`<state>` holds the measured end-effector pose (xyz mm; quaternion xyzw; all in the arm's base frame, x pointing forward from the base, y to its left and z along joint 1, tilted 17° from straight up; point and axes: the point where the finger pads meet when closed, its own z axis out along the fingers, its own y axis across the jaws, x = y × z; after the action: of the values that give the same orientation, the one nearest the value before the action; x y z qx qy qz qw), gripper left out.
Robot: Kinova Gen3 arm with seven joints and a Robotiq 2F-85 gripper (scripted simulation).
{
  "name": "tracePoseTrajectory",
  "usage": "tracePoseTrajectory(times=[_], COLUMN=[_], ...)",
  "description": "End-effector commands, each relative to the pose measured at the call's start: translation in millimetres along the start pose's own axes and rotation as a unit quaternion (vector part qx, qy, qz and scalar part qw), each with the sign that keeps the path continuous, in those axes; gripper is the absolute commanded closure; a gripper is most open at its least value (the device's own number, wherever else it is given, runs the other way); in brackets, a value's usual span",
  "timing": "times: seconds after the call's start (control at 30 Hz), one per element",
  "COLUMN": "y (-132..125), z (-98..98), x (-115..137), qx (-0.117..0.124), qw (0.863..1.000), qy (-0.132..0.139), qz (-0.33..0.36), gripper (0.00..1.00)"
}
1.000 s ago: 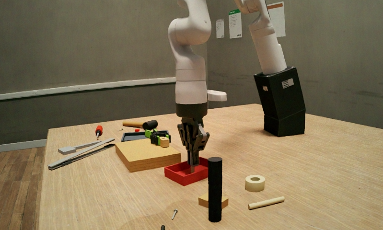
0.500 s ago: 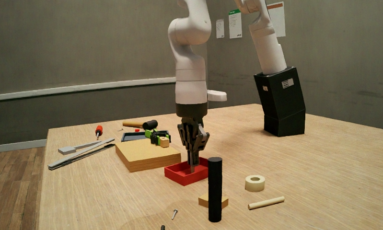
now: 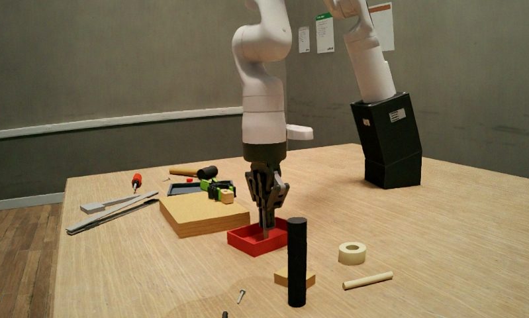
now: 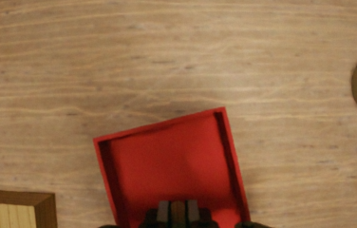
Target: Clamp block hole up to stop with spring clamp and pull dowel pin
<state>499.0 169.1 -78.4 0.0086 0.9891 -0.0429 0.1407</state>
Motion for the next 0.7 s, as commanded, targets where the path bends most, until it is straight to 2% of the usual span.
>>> tracePoseTrajectory(times=[0.0, 0.03, 0.67], y=[2.6, 2.6, 2.6], z=[0.7, 0.7, 0.7], x=[-2.4, -2.4, -2.4], qx=[-0.003, -0.003, -0.003], qw=[1.0, 1.0, 1.0], qy=[-0.003, -0.003, -0.003], qz=[0.002, 0.002, 0.002], gripper=[0.9, 0.66, 0.66])
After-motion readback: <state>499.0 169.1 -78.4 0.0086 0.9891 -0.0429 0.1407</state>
